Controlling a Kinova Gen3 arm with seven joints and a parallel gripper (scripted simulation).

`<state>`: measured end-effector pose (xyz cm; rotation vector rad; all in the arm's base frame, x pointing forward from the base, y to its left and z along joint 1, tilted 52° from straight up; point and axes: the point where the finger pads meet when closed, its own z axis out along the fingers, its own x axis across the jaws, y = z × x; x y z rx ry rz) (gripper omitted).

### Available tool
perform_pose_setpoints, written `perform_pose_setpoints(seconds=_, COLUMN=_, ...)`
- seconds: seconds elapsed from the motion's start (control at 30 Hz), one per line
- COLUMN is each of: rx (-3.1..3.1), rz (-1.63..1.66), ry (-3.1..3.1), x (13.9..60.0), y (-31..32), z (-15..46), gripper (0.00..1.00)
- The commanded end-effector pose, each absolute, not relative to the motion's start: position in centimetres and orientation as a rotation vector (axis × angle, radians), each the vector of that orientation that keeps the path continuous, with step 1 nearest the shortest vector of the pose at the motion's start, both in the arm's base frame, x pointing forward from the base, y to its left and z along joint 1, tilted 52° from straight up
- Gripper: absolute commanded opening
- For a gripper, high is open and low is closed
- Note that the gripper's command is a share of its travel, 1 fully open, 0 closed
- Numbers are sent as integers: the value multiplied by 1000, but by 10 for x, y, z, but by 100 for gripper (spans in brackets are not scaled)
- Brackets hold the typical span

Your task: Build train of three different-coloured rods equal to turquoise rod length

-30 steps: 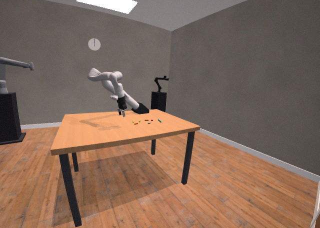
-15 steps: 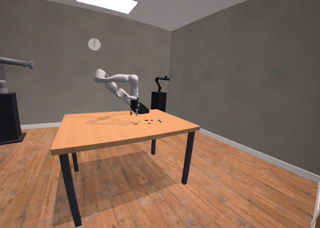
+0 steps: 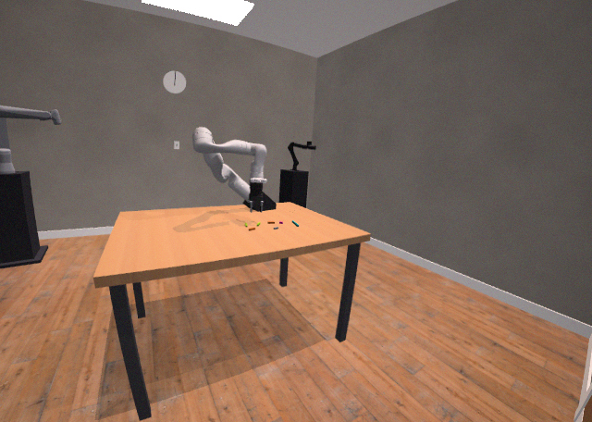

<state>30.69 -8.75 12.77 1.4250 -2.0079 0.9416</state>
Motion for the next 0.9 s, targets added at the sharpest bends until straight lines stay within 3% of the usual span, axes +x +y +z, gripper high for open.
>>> perform_pose_setpoints(seconds=0.0, rx=1518, rz=933, ry=-1902, x=294, y=-83, z=116, gripper=100)
perform_pose_setpoints(seconds=0.87, rx=1601, rz=931, ry=-1815, x=283, y=-81, z=107, gripper=100)
